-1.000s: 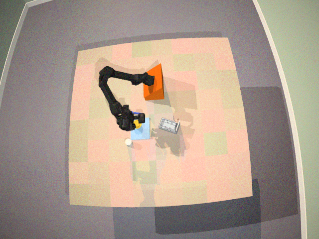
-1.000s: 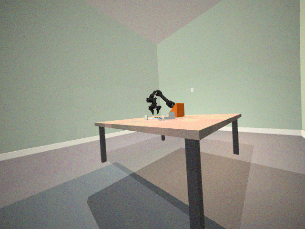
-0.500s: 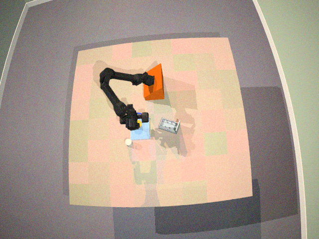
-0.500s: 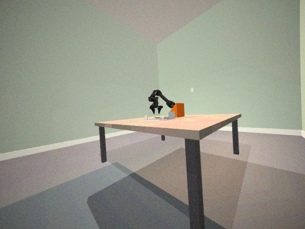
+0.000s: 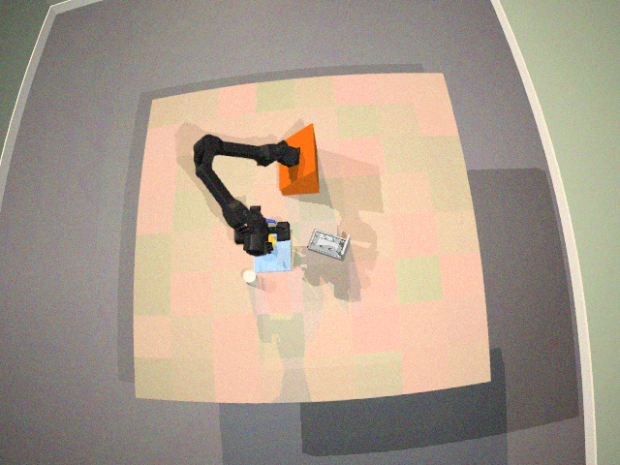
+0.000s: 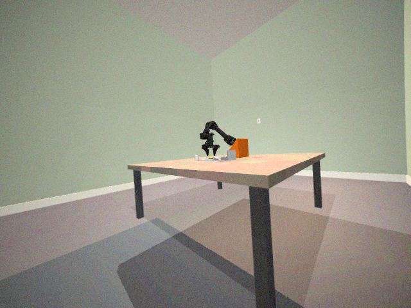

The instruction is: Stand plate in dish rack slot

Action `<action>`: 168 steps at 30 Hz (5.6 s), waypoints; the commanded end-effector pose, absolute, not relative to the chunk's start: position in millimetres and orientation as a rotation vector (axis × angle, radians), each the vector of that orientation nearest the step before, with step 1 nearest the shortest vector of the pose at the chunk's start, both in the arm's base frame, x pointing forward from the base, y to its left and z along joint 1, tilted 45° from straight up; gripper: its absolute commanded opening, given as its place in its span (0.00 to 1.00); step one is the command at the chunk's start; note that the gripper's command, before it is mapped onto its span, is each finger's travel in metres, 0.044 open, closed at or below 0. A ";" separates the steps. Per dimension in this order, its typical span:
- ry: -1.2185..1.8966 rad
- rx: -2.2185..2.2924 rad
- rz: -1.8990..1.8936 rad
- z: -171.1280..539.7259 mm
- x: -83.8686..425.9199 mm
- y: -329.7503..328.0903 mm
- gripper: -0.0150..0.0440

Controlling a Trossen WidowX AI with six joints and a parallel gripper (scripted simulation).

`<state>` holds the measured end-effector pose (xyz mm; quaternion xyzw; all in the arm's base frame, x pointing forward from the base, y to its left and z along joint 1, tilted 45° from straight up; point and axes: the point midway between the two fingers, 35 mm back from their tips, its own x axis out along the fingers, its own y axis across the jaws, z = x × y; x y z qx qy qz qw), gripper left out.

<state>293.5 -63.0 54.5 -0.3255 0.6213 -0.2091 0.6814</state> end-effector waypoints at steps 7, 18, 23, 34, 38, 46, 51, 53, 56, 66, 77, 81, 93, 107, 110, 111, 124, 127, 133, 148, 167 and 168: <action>1.398 -0.739 -0.471 43.2 294.0 -75.3 0.93; 1.398 -0.742 -0.473 36.4 294.3 -83.0 0.85; 1.398 -0.742 -0.473 36.4 294.3 -83.0 0.85; 1.398 -0.742 -0.473 36.4 294.3 -83.0 0.69; 1.398 -0.737 -0.466 43.7 296.7 -72.6 0.51; 1.402 -0.726 -0.453 69.1 299.9 -39.8 0.25; 1.404 -0.723 -0.449 85.4 299.6 -20.8 0.25; 1.404 -0.723 -0.449 92.2 298.8 -13.4 0.25; 1.405 -0.723 -0.449 101.5 297.9 -3.3 0.25; 1.405 -0.728 -0.456 130.9 293.4 27.0 0.25; 1.400 -0.731 -0.469 150.7 289.3 48.1 0.25; 1.367 -0.640 -0.529 126.3 280.2 73.3 0.25; 1.253 -0.392 -0.726 60.3 234.5 130.6 0.25; 1.453 -0.425 -0.604 39.3 233.6 115.9 0.25; 1.517 -0.431 -0.549 32.3 233.2 111.4 0.25; 1.537 -0.432 -0.530 30.0 233.1 110.0 0.25; 1.741 -0.426 -0.224 2.9 232.2 94.3 0.25; 1.770 -0.420 -0.143 -2.6 232.3 91.3 0.25; 1.806 -0.406 0.027 -12.8 232.7 85.9 0.25; 1.755 -0.376 0.462 -32.6 236.3 74.2 0.25; 1.434 -0.409 0.926 -45.7 244.9 59.2 0.25; 1.411 -0.415 0.945 -46.0 245.4 58.3 0.25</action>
